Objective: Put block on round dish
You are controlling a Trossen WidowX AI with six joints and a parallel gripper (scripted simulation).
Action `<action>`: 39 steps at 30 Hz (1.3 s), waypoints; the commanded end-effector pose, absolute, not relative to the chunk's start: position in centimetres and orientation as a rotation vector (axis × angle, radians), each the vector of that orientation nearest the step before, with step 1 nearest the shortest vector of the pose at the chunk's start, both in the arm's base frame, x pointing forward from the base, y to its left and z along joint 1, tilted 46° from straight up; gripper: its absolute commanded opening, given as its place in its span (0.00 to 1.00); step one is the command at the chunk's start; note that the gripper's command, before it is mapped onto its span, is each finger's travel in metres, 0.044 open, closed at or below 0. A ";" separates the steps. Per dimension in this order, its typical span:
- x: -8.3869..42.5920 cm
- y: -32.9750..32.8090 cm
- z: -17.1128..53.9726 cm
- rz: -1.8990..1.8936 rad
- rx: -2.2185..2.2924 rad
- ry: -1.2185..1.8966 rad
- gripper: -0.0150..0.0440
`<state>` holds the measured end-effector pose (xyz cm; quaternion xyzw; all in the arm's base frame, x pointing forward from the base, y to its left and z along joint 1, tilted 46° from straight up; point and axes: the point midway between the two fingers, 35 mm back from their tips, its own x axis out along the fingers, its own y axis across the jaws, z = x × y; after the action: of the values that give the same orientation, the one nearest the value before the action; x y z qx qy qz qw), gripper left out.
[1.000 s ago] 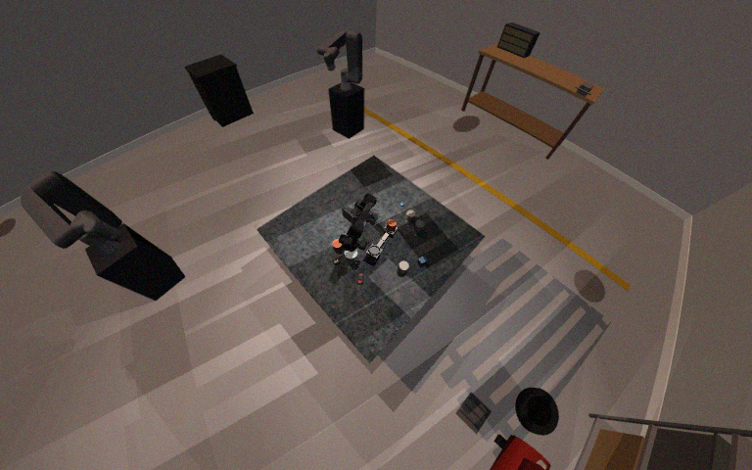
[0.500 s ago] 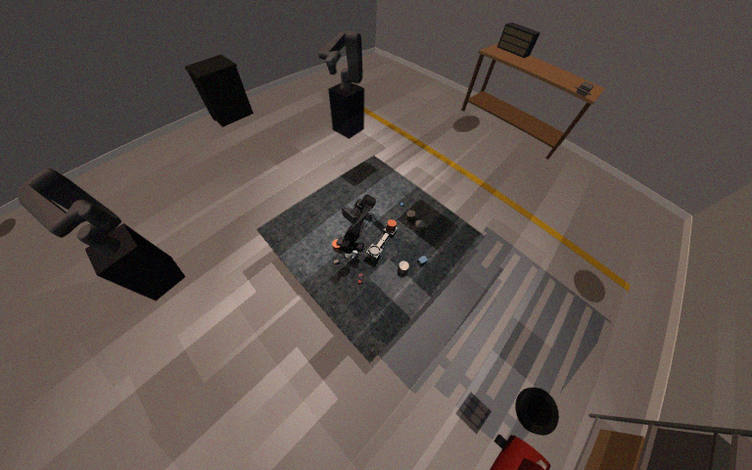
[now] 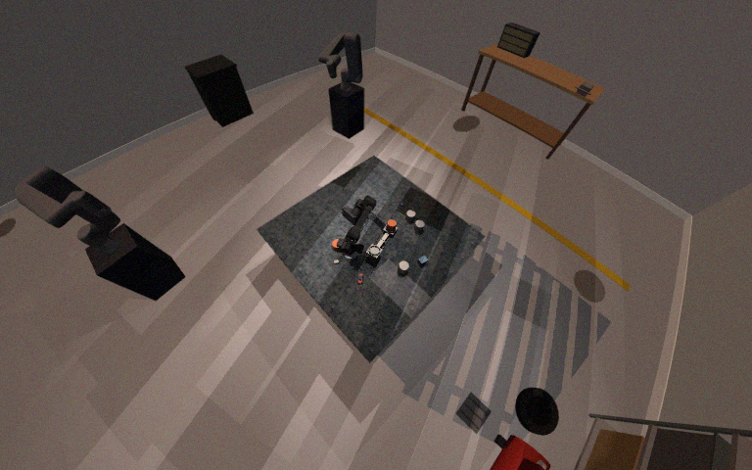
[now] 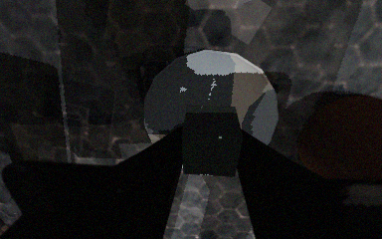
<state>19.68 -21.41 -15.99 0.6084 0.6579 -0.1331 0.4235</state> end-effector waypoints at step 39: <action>19.1 -24.5 -12.7 -0.331 1.534 1.649 1.00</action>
<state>19.47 -24.02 -13.38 0.6103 0.6536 -0.1317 0.4277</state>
